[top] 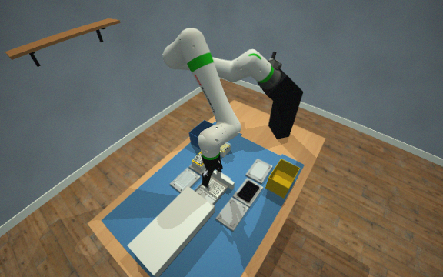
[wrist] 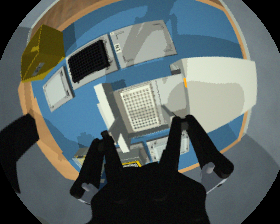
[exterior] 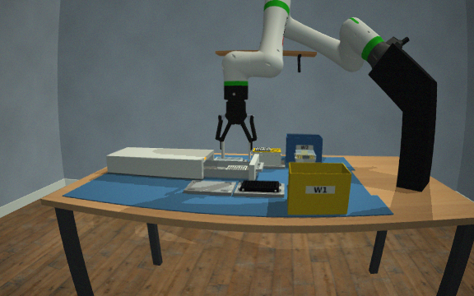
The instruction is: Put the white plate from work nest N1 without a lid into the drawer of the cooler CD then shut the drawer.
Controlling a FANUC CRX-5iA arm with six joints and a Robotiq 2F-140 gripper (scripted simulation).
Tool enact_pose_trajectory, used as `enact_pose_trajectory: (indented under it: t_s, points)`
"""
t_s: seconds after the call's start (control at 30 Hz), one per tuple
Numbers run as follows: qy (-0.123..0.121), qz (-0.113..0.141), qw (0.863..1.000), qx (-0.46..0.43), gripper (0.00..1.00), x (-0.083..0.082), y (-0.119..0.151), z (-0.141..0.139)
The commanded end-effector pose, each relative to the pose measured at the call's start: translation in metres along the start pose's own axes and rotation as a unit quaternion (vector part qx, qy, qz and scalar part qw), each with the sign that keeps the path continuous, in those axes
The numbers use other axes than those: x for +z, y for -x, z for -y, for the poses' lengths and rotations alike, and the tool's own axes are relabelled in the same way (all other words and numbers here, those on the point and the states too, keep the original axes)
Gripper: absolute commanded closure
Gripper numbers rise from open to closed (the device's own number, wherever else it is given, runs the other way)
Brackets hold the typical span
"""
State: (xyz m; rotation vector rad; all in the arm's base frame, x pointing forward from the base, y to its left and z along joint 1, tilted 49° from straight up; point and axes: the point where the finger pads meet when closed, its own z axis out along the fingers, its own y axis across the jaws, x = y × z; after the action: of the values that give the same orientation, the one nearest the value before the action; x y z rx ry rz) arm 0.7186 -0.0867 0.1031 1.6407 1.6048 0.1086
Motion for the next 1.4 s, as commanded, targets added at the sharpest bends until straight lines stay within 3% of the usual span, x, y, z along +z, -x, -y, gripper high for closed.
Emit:
enact_pose_trajectory:
  t_s: [0.0,1.37]
  points:
    - [0.0,0.0,1.0,0.0,0.34,-0.004,0.0,0.0]
    - [0.0,0.0,1.0,0.0,0.34,-0.053,0.0,0.0]
